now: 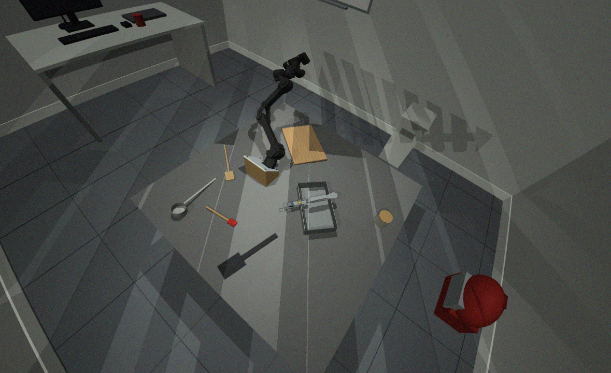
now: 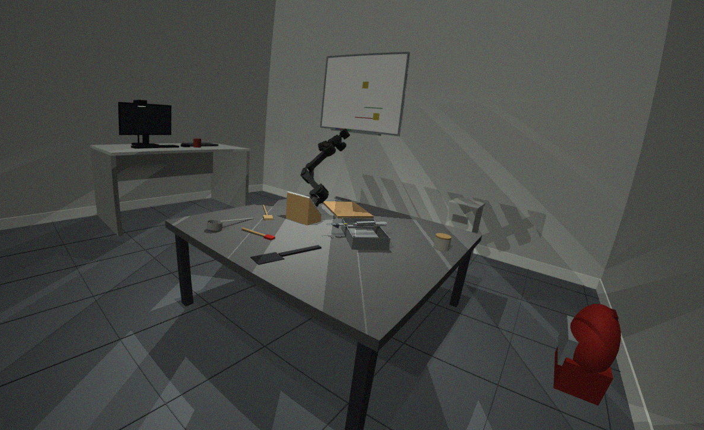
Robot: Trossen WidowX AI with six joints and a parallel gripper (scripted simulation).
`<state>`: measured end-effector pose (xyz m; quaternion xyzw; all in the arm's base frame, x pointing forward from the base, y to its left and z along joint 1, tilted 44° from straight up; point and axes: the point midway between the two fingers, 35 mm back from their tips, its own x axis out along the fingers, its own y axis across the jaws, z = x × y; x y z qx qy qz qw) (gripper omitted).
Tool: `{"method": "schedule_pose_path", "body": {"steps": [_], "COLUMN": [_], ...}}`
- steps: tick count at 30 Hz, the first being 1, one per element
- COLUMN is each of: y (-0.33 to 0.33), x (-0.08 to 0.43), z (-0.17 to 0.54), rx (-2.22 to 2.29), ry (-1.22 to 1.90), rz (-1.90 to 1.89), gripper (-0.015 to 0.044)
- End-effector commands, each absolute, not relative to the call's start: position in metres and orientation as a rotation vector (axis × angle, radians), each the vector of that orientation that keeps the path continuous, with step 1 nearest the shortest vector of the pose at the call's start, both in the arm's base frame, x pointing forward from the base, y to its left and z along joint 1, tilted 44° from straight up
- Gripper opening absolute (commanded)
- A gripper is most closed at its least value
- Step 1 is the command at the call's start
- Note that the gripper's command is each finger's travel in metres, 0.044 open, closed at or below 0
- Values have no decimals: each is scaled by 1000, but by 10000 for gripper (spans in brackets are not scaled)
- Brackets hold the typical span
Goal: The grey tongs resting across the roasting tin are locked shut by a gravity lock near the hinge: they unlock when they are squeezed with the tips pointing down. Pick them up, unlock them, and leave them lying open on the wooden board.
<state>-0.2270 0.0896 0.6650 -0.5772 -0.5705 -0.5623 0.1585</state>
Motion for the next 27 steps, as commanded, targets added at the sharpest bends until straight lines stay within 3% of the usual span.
{"method": "schedule_pose_path", "body": {"steps": [1, 10, 18, 27], "y": [81, 66, 60, 40], "x": [-170, -95, -62, 27], "z": [682, 688, 689, 679], "rx": [-1597, -1502, -1465, -1264], "ry": [-1592, -1455, -1394, -1213], "rz": [-1310, -1021, -913, -624], "gripper": [260, 260, 260, 260]}}
